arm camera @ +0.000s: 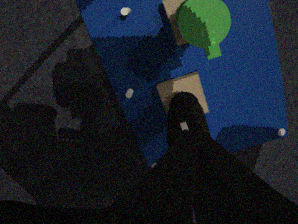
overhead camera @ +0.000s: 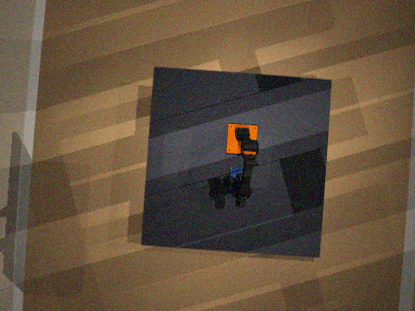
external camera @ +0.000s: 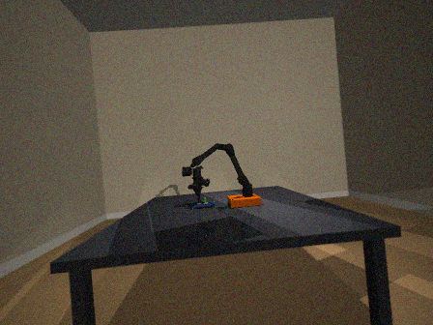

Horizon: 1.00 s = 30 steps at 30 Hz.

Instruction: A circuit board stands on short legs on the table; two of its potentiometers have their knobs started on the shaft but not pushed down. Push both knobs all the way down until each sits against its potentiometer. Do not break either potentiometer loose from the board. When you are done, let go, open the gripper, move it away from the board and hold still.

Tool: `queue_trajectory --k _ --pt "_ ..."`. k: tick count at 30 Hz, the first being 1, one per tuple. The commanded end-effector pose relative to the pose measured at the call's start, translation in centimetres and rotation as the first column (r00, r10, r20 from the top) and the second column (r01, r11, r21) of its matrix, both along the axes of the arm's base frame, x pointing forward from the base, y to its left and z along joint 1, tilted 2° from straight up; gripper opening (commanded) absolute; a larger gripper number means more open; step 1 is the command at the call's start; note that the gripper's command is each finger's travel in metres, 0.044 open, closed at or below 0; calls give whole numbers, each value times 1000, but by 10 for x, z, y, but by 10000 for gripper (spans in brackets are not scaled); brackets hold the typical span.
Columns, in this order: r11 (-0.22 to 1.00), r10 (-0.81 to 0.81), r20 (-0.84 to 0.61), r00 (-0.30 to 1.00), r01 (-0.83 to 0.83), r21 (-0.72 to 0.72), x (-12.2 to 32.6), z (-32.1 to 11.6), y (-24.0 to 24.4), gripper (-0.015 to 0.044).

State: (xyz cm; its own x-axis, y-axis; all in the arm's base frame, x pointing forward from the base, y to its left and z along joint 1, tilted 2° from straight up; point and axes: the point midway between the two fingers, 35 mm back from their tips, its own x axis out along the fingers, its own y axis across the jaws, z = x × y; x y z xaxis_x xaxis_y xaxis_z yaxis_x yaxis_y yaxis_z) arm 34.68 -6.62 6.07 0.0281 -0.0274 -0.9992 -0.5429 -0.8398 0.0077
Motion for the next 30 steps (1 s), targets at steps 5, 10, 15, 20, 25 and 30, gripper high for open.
queue_trajectory --k 5,10,15,20,25,30 --pt "1000 3 -13 1000 -3 -3 0 -7 -1 0" --pt "1000 3 -13 1000 -3 -3 0 0 -1 0" --pt "1000 3 -13 1000 -3 -3 0 8 -1 0" --pt "1000 3 -13 1000 -3 -3 0 16 0 0" --pt "1000 1 -16 1000 -1 3 -1 13 0 53" --pt "1000 1 -16 1000 -1 3 -1 13 0 184"
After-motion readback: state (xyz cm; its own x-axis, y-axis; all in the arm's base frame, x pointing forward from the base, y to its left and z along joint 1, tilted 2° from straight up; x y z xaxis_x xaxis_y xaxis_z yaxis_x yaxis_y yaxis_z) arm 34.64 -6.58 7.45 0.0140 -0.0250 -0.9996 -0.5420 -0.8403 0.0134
